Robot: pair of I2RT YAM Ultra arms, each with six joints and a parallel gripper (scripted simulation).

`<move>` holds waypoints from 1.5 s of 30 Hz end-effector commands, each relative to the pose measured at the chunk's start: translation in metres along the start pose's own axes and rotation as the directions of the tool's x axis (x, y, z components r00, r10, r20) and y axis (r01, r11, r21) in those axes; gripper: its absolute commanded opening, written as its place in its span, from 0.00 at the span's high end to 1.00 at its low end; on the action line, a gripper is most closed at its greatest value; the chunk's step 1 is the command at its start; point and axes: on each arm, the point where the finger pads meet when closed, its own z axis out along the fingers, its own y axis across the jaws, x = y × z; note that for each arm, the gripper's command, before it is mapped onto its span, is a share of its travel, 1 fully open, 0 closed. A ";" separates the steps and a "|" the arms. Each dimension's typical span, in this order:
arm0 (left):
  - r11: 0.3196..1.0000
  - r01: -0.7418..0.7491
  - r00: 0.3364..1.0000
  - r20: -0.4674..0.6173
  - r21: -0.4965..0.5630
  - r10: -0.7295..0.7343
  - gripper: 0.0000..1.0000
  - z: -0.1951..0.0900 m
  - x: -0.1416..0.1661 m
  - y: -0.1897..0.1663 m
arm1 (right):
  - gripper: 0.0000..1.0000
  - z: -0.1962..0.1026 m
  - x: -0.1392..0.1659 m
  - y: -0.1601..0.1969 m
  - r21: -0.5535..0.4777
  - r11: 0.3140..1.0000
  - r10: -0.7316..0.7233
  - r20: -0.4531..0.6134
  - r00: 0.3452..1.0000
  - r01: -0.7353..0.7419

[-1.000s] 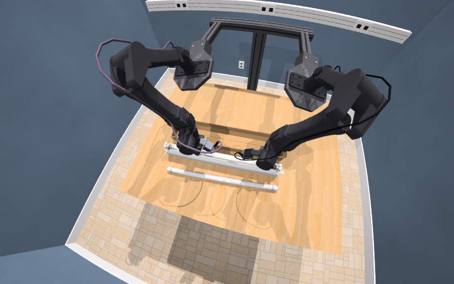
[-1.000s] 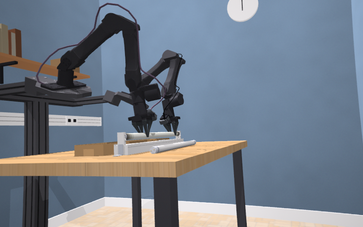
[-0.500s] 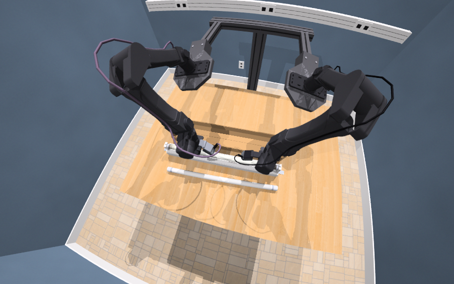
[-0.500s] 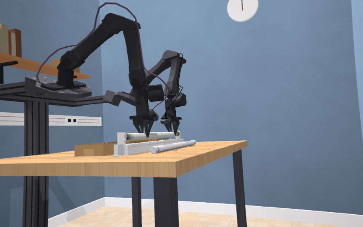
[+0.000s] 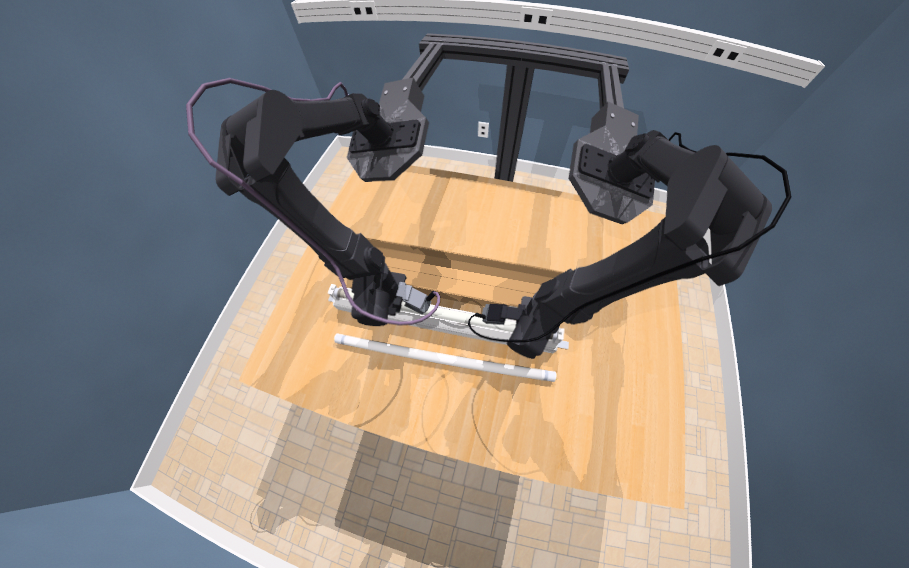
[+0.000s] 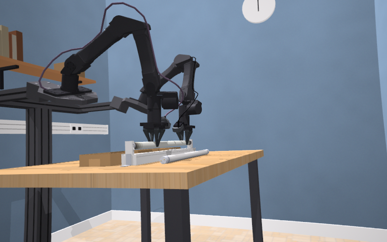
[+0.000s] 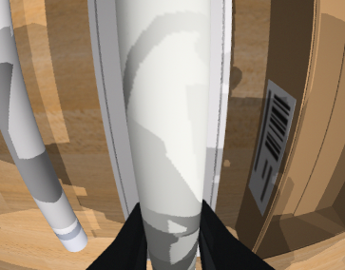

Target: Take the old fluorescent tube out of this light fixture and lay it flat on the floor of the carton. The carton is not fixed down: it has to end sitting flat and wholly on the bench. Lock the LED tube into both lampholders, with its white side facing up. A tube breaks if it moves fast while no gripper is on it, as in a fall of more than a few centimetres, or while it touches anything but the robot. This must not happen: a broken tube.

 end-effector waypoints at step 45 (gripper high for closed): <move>0.941 0.012 1.000 0.006 0.340 -0.015 0.89 -0.002 -0.002 0.004 | 0.89 -0.003 -0.005 -0.007 -0.332 0.943 0.018 0.014 1.000 -0.012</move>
